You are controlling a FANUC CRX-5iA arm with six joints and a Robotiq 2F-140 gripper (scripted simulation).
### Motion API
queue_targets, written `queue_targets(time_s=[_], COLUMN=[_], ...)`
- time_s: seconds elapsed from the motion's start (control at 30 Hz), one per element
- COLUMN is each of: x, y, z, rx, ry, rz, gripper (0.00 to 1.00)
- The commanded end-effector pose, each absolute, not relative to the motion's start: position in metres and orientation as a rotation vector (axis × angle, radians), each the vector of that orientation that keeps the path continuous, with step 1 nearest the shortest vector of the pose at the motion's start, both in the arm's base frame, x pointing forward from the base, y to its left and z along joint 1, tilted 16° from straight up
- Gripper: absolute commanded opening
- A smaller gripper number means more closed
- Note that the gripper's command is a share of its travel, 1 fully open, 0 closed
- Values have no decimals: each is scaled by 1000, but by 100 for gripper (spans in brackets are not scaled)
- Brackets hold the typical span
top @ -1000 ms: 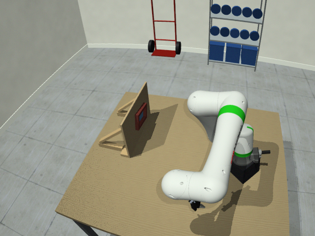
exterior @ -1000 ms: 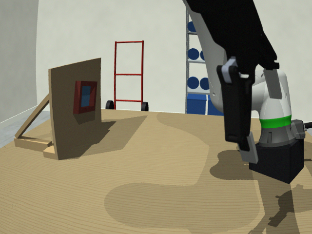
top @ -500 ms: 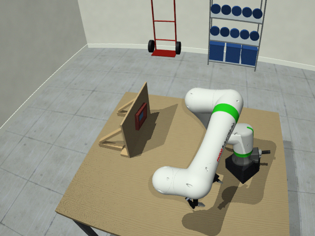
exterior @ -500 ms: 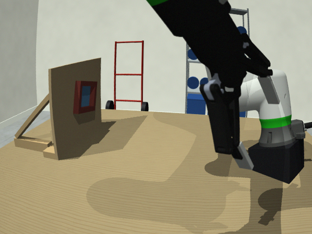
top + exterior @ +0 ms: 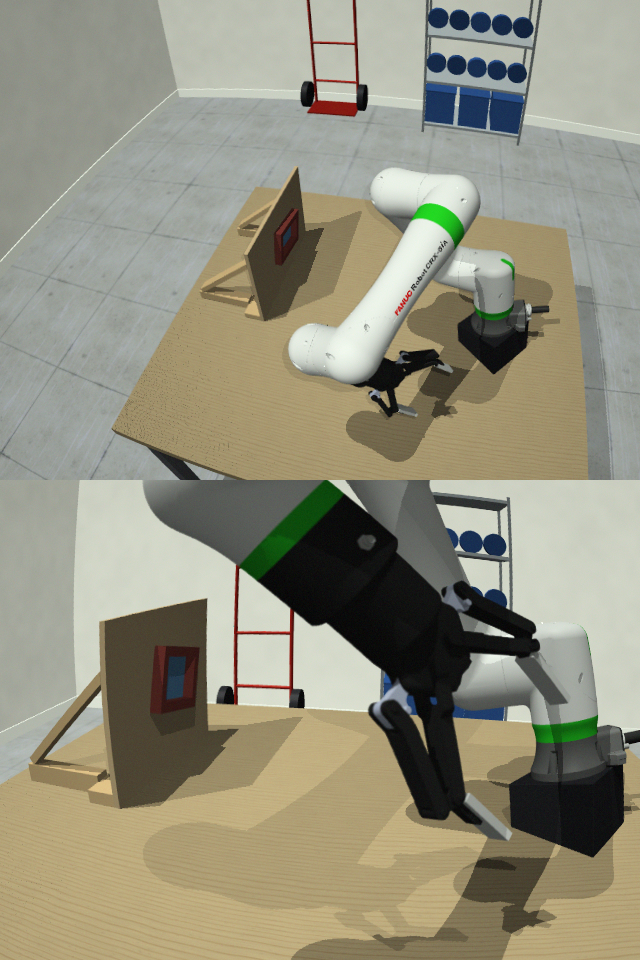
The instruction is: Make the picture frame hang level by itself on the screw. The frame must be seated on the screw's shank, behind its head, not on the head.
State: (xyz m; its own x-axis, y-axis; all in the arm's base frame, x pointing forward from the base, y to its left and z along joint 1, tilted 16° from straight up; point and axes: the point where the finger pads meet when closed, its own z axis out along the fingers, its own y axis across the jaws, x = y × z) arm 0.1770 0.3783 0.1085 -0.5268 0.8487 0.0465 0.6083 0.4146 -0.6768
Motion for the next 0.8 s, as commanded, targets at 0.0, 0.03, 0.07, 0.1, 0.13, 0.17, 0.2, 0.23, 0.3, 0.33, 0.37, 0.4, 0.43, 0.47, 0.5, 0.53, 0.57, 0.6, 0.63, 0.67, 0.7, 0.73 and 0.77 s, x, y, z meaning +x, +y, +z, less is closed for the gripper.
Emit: queue_targets(time_s=[0.0,0.03,0.07,0.1,0.13,0.17,0.2,0.23,0.3,0.33,0.37,0.4,0.43,0.47,0.5,0.53,0.57,0.6,0.63,0.67,0.7,0.73,0.77], x=[177,177,177,177,177,177,177,178,179,180,181,182,184,185,187,190,190,190,193,196,199,203,208], y=[372,372,371,369,369,368,367,367,366,367,367,367,368,369,370,371,371,371,372,374,375,376,378], z=[104,104,104,103,103,102,102,102,103,103,104,105,106,107,108,110,110,110,112,114,116,119,122], rx=[-1288,-1288,-1300,-1312,-1324,-1336,-1348,-1360,-1384,-1396,-1408,-1420,-1431,-1443,-1454,-1465,-1465,-1465,-1475,-1486,-1496,-1505,-1514], ry=[-2178,-2178,-2146,-2112,-2078,-2043,-2007,-1970,-1894,-1855,-1816,-1776,-1735,-1693,-1651,-1609,-1609,-1609,-1566,-1522,-1478,-1434,-1389], rz=[814,814,800,785,769,752,735,716,677,656,635,612,589,565,540,514,514,514,488,461,433,405,376], gripper=[100,100,100,100,100,100,100,100,100,100,100,100,100,100,100,100,100,100,100,100,100,100,100])
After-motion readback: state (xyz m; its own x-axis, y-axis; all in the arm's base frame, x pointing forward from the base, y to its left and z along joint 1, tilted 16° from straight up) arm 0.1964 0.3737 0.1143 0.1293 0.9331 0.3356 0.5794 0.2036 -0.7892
